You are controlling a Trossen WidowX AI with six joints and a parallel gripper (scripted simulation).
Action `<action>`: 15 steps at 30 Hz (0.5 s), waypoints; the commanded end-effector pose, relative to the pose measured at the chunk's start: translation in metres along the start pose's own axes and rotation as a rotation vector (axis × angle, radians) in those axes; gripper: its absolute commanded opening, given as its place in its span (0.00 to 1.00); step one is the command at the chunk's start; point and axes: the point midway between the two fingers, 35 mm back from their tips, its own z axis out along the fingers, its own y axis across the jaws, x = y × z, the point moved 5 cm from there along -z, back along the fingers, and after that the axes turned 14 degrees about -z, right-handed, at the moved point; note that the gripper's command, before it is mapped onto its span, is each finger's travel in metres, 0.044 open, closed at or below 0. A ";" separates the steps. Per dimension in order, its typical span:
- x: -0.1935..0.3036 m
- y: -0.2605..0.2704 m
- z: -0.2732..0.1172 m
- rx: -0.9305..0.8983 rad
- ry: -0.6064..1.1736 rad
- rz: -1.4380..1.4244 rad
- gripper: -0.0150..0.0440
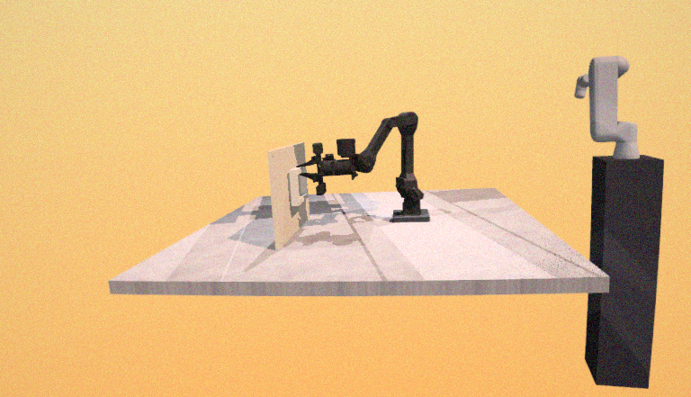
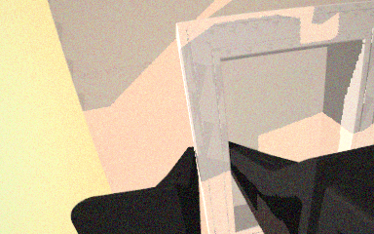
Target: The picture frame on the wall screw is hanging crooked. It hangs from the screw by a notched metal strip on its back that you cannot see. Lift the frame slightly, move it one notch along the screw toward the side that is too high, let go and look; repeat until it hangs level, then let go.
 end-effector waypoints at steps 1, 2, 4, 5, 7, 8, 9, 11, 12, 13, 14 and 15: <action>0.000 0.000 0.000 0.000 0.000 -0.003 0.57; 0.000 0.000 0.000 0.000 0.000 -0.003 0.61; 0.000 0.000 0.000 0.000 0.000 -0.003 0.69; 0.000 0.000 0.000 0.000 0.000 -0.003 0.69; 0.000 0.000 0.000 0.000 0.000 -0.003 0.69; 0.000 0.000 -0.003 0.000 0.000 -0.007 0.69; 0.002 0.001 -0.010 -0.001 0.000 -0.019 0.69; 0.004 0.002 -0.038 -0.004 0.000 -0.065 0.69; 0.005 0.002 -0.052 -0.005 0.001 -0.090 0.69; 0.005 0.001 -0.067 -0.006 0.001 -0.114 0.69; 0.004 -0.001 -0.081 -0.007 0.001 -0.139 0.69; 0.003 -0.004 -0.092 -0.008 0.001 -0.159 0.69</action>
